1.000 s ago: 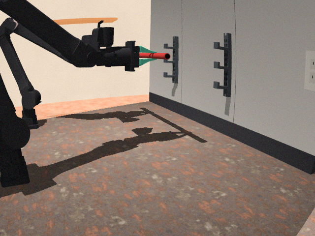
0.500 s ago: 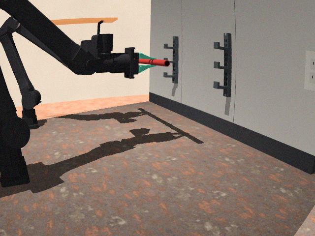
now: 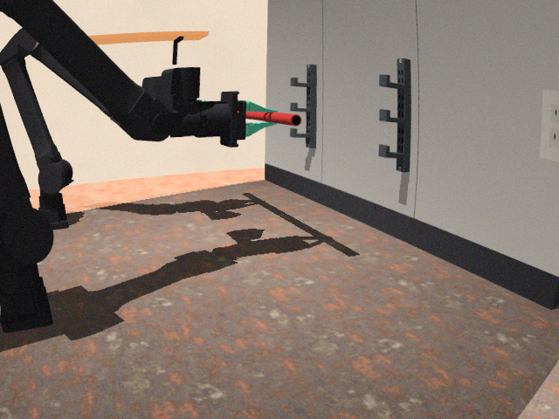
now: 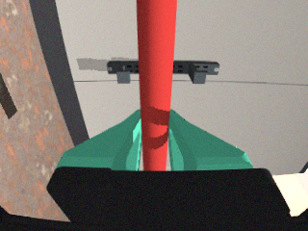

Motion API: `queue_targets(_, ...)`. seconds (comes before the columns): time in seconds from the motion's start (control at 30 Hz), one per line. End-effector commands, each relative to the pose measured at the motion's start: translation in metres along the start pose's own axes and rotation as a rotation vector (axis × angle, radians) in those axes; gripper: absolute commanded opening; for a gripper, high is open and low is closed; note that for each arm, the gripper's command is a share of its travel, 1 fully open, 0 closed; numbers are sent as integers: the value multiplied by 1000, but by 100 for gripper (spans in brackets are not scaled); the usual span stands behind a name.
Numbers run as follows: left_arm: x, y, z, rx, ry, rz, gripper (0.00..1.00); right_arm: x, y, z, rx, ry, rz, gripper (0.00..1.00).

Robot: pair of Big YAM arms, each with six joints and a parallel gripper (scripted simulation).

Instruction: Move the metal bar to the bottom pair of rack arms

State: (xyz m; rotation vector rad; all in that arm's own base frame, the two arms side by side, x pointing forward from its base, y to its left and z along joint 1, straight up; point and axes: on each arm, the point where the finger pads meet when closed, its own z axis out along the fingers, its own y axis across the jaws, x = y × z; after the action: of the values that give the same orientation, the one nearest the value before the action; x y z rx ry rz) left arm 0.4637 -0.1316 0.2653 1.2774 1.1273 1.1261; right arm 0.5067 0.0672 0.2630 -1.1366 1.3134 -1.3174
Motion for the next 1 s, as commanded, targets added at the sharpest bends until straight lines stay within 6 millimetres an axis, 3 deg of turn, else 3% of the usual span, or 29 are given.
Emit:
queue_targets(0.0, 3, 12, 3, -51, 18, -12, 0, 7, -9, 1, 44, 17, 11, 0)
queue_targets(0.97, 3, -13, 2, -51, 18, -12, 0, 7, 13, 1, 44, 17, 11, 0)
